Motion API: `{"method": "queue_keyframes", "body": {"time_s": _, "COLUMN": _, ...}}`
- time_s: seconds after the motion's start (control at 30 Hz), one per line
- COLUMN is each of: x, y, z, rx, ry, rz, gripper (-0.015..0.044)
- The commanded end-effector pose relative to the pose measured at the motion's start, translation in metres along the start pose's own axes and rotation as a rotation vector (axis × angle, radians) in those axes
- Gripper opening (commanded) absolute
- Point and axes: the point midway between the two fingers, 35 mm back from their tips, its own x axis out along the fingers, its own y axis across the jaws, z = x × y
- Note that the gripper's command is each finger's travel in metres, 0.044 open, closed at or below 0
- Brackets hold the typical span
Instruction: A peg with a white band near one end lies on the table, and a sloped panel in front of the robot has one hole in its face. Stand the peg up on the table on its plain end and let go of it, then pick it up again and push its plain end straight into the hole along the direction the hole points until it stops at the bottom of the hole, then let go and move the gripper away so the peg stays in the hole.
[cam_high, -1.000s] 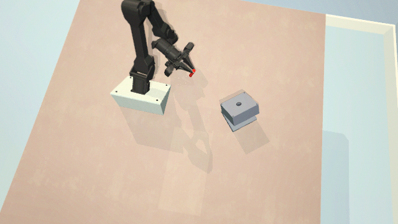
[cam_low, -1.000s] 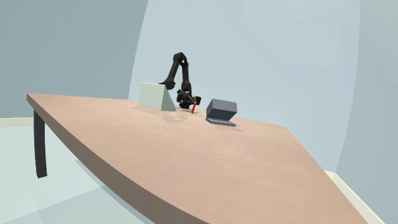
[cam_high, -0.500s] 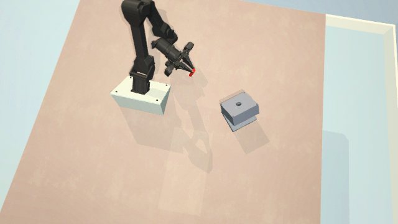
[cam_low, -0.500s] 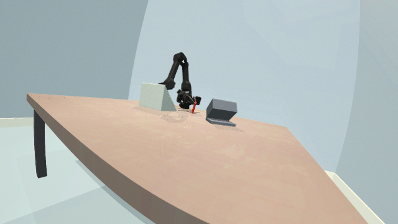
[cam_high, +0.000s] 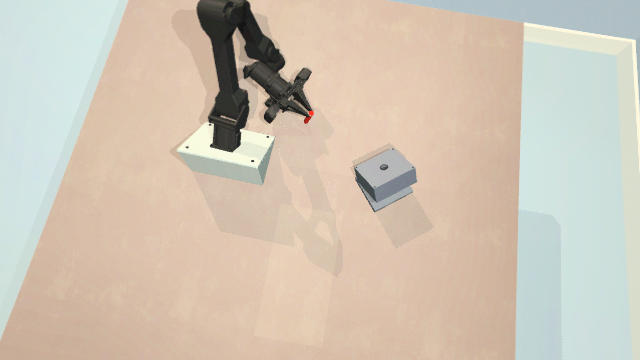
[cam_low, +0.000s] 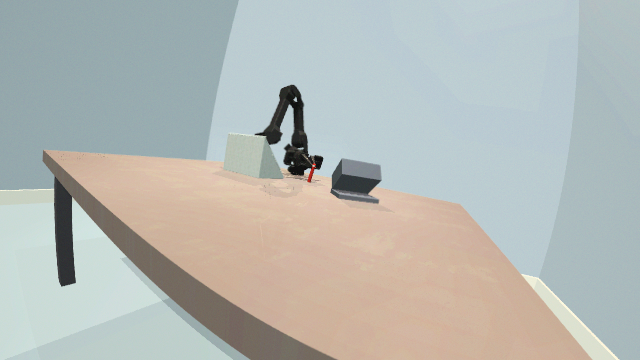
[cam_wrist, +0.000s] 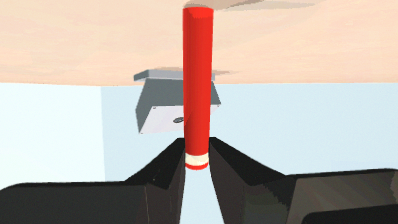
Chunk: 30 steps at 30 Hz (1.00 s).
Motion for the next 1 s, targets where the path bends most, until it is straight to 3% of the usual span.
{"method": "queue_keyframes", "body": {"time_s": 0.0, "x": -0.0011, "y": 0.0, "z": 0.0015, "rx": 0.0, "ry": 0.0, "rz": 0.0, "gripper": 0.005}}
{"method": "queue_keyframes", "body": {"time_s": 0.97, "x": -0.0044, "y": 0.0014, "z": 0.0047, "rx": 0.008, "ry": 0.042, "rz": -0.003, "gripper": 0.005}}
